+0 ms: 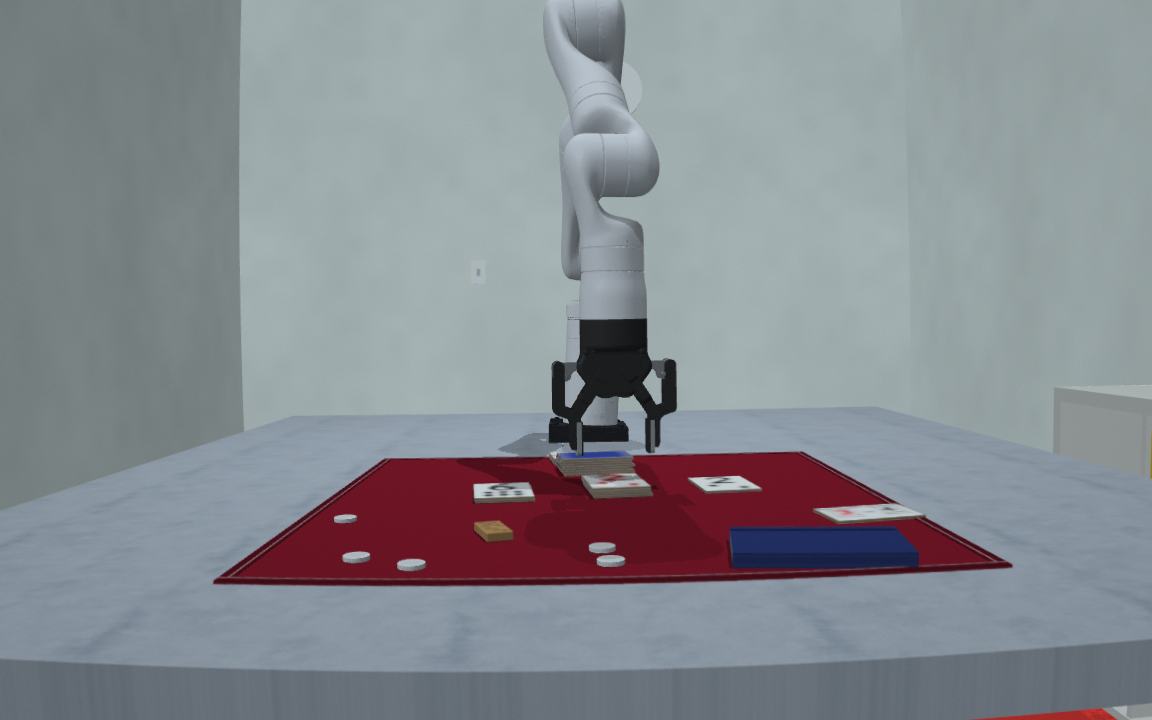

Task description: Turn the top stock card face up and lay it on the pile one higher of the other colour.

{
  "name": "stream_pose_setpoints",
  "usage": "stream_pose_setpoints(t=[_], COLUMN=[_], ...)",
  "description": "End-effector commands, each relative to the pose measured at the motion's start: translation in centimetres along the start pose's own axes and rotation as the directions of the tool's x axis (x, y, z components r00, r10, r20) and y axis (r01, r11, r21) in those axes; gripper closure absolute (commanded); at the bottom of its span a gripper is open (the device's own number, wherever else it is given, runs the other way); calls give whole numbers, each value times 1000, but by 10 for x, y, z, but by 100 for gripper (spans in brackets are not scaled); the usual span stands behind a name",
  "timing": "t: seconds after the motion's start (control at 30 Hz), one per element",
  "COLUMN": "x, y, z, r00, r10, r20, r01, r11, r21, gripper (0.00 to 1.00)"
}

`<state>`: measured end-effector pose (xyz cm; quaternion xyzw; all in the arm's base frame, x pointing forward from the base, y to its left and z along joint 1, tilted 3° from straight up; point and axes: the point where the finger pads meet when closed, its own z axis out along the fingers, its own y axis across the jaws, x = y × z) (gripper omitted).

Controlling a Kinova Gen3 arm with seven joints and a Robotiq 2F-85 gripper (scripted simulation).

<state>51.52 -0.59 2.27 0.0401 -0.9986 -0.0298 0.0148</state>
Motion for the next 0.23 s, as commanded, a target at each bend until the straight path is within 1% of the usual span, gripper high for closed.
stream_pose_setpoints(t=[0.0, 0.03, 0.2], x=[-5, -5, -5], y=[-1, -1, -1], z=[-21, -26, -26], r00=[1000, 1000, 1000], r10=[1, 1, 1], r20=[20, 20, 20], r01=[-1, -1, -1], r11=[1000, 1000, 1000], r21=[3, 3, 3], gripper=[15, 15, 15])
